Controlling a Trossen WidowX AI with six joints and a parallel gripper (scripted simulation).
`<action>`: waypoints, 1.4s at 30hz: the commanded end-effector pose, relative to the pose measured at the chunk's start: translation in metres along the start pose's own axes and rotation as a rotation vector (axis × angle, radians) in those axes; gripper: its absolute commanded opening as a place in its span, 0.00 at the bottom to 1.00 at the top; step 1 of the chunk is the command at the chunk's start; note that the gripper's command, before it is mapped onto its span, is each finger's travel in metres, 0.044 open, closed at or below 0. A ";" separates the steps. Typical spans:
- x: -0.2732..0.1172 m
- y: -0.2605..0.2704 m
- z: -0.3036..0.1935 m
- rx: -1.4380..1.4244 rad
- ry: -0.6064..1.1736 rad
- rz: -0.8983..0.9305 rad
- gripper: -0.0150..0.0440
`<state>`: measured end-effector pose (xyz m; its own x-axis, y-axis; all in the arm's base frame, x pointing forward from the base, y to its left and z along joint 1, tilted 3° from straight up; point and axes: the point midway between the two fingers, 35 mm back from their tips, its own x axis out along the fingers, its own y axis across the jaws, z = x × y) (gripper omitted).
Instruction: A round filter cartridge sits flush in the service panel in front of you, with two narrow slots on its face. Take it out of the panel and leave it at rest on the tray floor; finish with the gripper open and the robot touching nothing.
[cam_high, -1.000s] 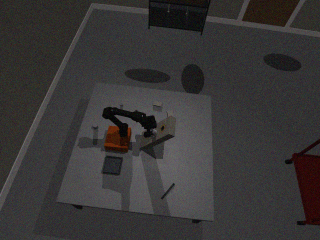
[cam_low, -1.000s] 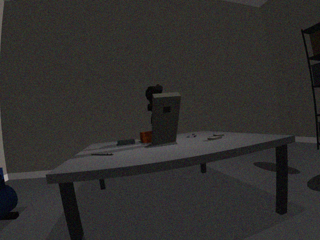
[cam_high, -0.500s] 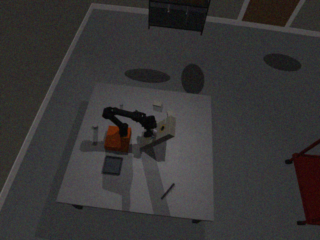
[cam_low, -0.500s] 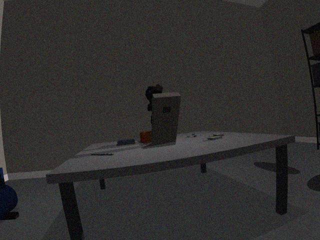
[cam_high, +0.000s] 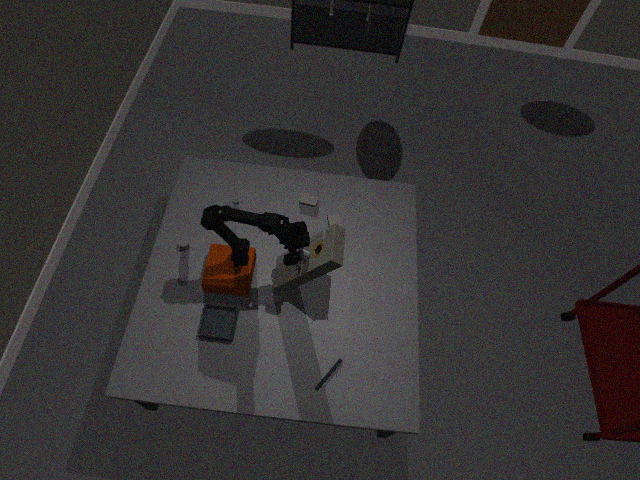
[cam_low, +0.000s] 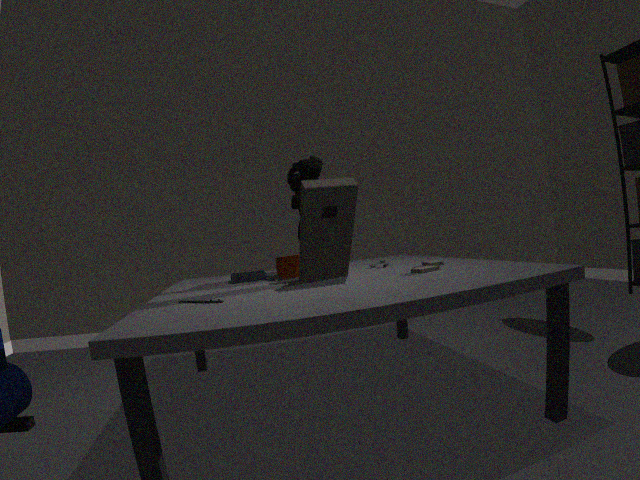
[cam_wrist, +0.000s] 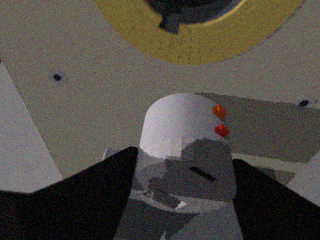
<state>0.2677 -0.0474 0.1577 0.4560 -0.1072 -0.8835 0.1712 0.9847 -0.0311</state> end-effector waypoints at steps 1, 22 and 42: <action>-0.016 0.000 0.008 0.004 -0.018 -0.001 0.25; -0.084 -0.016 0.009 0.002 -0.007 -0.003 0.25; -0.076 -0.081 0.007 -0.001 -0.011 -0.008 0.25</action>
<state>0.2254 -0.1125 0.2285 0.4517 -0.1143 -0.8848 0.1797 0.9831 -0.0353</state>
